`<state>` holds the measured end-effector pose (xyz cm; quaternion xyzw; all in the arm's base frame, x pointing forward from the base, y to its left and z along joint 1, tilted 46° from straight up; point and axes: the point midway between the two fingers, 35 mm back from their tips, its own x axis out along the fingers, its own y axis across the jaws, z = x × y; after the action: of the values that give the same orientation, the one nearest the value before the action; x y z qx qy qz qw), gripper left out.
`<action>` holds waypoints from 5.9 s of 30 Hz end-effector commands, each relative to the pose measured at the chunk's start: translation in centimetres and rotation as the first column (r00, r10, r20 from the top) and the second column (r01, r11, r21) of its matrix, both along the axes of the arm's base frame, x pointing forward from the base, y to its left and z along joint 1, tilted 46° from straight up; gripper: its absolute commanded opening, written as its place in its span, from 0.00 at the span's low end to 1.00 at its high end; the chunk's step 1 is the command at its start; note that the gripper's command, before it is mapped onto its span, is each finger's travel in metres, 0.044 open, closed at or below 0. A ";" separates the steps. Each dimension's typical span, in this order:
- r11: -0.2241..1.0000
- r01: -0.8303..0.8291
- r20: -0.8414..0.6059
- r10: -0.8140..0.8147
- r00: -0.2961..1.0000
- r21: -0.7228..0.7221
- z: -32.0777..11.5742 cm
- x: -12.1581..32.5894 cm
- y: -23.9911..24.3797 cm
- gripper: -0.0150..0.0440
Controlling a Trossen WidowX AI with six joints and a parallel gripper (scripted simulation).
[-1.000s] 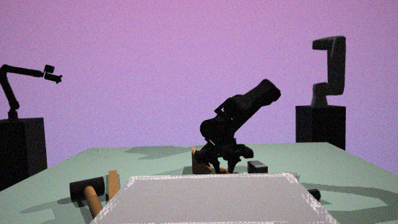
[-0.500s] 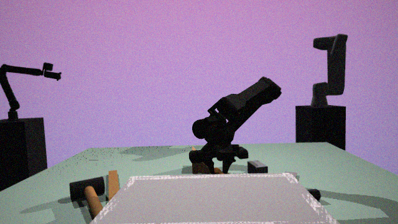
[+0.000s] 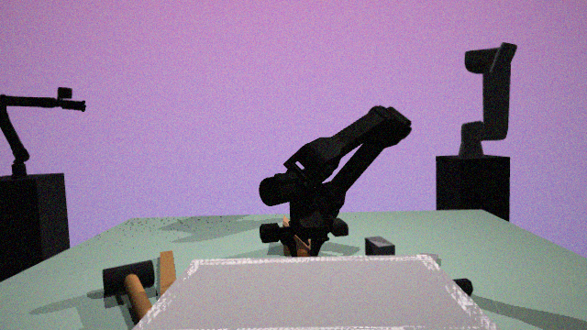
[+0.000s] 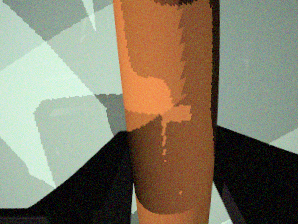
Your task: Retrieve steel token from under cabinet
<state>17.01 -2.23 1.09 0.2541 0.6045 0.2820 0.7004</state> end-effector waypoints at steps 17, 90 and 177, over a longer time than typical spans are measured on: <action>1.000 0.006 0.013 -0.006 1.000 -0.004 -3.9 2.1 -4.6 0.25; 1.000 0.006 0.019 -0.006 1.000 -0.007 -6.7 11.9 -8.8 0.25; 1.000 0.006 0.024 -0.006 1.000 -0.006 -5.0 21.2 -8.9 0.25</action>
<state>37.98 -10.98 -3.85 0.2466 0.5962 0.2840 0.7093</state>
